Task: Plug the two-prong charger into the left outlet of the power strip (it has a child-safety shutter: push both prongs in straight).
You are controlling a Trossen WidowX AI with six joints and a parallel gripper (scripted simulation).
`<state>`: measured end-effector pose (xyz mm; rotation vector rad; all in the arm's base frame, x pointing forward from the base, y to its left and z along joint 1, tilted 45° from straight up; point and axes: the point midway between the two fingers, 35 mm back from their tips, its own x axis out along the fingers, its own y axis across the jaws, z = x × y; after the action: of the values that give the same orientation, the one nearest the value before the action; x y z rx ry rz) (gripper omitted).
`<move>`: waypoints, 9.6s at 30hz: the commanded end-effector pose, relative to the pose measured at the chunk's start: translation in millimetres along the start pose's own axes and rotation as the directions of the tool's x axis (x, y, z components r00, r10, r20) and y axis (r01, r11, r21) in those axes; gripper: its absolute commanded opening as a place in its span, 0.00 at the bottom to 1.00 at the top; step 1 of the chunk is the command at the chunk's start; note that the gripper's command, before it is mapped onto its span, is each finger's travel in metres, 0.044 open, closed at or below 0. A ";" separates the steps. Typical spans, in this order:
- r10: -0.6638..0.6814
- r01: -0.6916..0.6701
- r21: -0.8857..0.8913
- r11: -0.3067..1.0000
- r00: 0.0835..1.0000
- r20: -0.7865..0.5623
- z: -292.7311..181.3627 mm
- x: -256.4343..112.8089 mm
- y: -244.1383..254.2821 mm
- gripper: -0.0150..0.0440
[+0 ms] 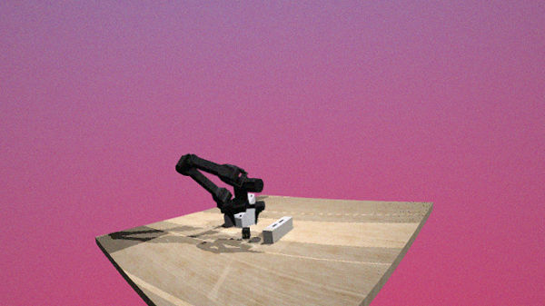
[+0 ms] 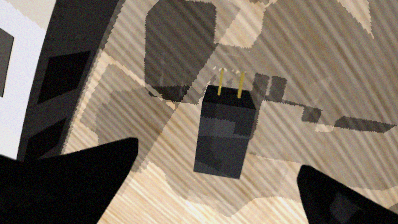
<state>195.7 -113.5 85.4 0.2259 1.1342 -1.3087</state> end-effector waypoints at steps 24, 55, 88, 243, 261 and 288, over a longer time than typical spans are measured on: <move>-0.007 0.007 -0.003 1.000 1.000 0.003 3.2 43.7 -1.7 1.00; -0.001 0.001 -0.001 1.000 1.000 -0.001 2.5 29.2 0.7 0.25; -0.023 0.024 -0.334 0.942 1.000 0.007 -21.8 4.6 21.3 0.25; -0.065 0.062 -0.900 0.432 0.997 0.038 -44.2 39.6 107.6 0.25; -0.064 0.062 -0.899 0.433 0.997 0.038 -41.2 39.1 113.6 0.25; -0.064 0.062 -0.899 0.433 0.997 0.038 -36.3 38.1 123.2 0.25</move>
<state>263.2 -73.6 -14.9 -0.6561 1.7404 -0.5728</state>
